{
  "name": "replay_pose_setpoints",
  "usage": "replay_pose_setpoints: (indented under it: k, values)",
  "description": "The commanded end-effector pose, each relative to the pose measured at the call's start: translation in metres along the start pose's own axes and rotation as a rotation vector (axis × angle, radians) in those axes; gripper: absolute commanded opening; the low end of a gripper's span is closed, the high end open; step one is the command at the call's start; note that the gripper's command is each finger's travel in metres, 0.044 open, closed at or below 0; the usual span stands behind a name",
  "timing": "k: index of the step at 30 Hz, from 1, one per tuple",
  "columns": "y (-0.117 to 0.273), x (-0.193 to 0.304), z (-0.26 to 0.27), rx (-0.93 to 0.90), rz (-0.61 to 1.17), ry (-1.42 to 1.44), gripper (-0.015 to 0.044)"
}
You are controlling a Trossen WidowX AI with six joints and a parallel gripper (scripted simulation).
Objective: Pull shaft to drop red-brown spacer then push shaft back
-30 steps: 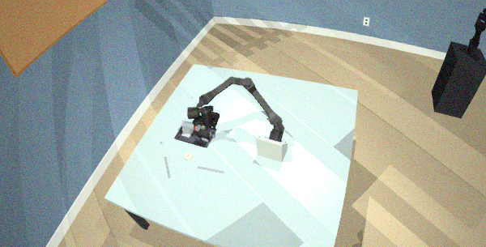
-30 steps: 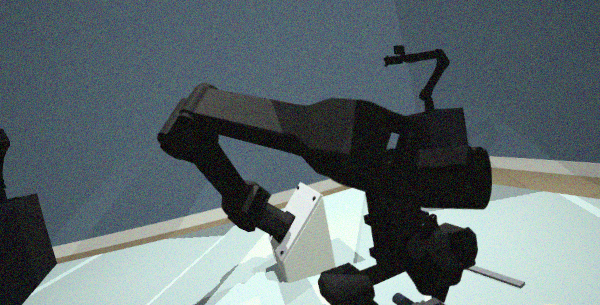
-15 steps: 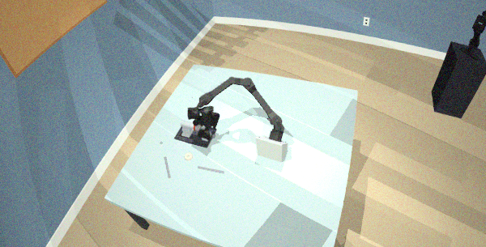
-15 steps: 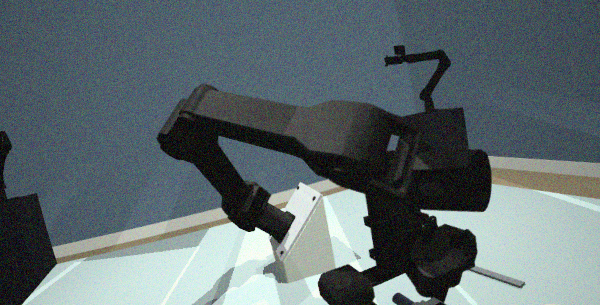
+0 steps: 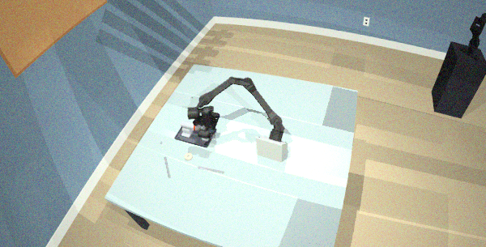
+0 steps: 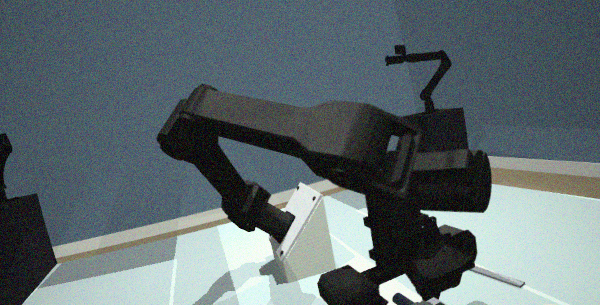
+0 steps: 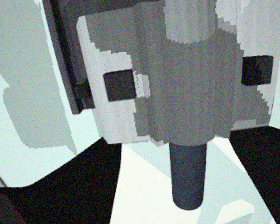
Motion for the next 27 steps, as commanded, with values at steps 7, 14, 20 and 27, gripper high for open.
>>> replay_pose_setpoints:
  k: [7, 14, 20, 27]
  values:
    - [0.0001, 0.0001, 0.0001, 0.0, 0.0, 0.0, 0.0046]
    - [0.0001, 0.0001, 0.0001, 0.0, 0.0, 0.0, 0.0]
    - [0.0, 0.0039, -0.0002, 0.005, -0.002, 0.001, 0.0]
    - [-0.0001, 0.0091, -0.0009, 0.005, -0.002, 0.001, 0.0]
Point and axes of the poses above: the point midway between the two fingers, 35 mm back from their tips, its own y axis back along the fingers, its own z axis across the jaws, x = y × z, the point moved 5 cm from there along y, back along the fingers, and after that the axes turned 9 degrees about -y, right-handed, at the moved point
